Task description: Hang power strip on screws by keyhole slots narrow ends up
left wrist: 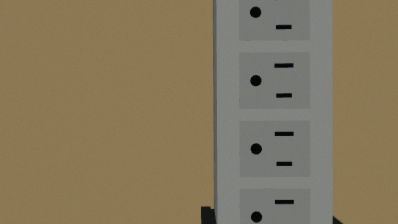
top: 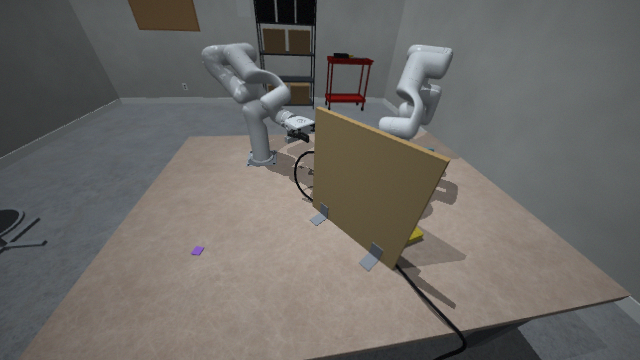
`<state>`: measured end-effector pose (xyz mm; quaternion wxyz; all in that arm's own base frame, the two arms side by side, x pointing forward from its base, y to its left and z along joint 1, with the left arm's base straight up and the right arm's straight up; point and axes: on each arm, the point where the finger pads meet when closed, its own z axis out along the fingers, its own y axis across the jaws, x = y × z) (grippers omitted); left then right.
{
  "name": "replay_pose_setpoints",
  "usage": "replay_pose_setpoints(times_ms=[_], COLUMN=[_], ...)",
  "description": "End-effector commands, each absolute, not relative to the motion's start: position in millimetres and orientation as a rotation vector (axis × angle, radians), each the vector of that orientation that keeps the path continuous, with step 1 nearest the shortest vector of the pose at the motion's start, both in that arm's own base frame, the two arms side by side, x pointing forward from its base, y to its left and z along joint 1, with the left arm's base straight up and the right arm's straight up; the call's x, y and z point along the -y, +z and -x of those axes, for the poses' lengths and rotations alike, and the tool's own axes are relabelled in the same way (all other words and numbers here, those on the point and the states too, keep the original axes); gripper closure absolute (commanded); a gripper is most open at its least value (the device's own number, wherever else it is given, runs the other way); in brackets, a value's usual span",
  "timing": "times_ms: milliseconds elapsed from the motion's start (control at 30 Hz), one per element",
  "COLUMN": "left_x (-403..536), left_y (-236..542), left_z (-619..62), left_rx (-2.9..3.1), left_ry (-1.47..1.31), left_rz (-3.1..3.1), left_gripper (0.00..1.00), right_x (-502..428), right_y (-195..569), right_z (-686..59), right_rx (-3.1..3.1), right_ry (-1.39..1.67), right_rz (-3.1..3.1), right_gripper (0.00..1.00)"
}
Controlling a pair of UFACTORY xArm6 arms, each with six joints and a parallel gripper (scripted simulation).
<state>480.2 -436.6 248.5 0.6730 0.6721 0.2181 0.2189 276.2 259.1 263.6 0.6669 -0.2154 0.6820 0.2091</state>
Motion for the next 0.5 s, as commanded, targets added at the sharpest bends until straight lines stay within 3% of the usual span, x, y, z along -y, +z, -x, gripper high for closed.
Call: replay_pose_setpoints(times_ms=[0,467], left_x=[437.1,437.1], left_y=[250.4,248.4], left_z=[-480.8,-480.8], left_rx=[-0.488,-0.488], left_ry=[0.495,0.495], left_rz=[-1.508,-1.508], left_gripper=[1.0,1.0], right_x=[-259.6,-259.6], right_y=[265.4,265.4], right_z=[-276.7,-276.7], right_rx=[-1.536,-1.536], right_ry=[0.473,0.473], right_rz=[0.484,0.484], right_gripper=[0.0,0.0])
